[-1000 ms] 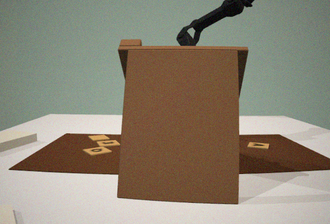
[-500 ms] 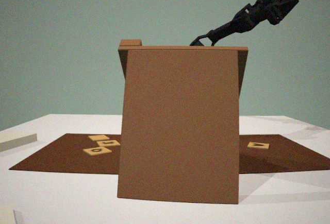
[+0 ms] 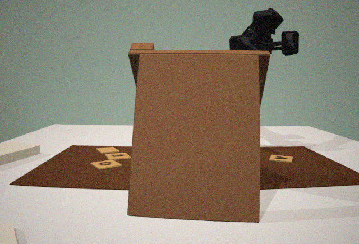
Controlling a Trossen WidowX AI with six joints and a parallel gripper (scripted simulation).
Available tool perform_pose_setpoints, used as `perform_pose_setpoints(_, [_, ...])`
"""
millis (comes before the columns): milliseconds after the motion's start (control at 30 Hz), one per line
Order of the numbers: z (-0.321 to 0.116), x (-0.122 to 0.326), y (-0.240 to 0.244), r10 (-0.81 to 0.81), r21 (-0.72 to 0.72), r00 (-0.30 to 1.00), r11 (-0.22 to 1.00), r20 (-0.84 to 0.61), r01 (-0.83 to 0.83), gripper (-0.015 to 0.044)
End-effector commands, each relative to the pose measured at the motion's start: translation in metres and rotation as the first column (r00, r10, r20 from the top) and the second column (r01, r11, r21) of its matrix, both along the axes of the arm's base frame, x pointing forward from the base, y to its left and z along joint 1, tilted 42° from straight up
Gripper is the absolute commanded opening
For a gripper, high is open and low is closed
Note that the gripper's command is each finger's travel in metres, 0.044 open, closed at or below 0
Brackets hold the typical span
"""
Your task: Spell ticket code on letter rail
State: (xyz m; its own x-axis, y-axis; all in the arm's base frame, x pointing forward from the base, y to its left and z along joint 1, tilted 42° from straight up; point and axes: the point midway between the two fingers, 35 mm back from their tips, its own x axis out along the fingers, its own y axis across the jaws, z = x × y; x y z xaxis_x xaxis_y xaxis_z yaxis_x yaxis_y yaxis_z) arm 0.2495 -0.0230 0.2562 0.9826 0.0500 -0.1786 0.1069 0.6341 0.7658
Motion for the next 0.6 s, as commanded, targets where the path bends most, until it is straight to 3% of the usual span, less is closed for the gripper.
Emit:
perform_pose_setpoints(0, [-0.074,-0.007,-0.009,0.035,-0.073,0.983,0.996,-0.179,-0.049,0.0440])
perform_pose_setpoints(200, [-0.160,-0.033,-0.009,0.106,-0.094,0.927,0.984,-0.360,-0.149,0.0440])
perform_pose_setpoints(567, [-0.162,-0.034,-0.009,0.108,-0.093,0.925,0.984,-0.364,-0.152,0.0440])
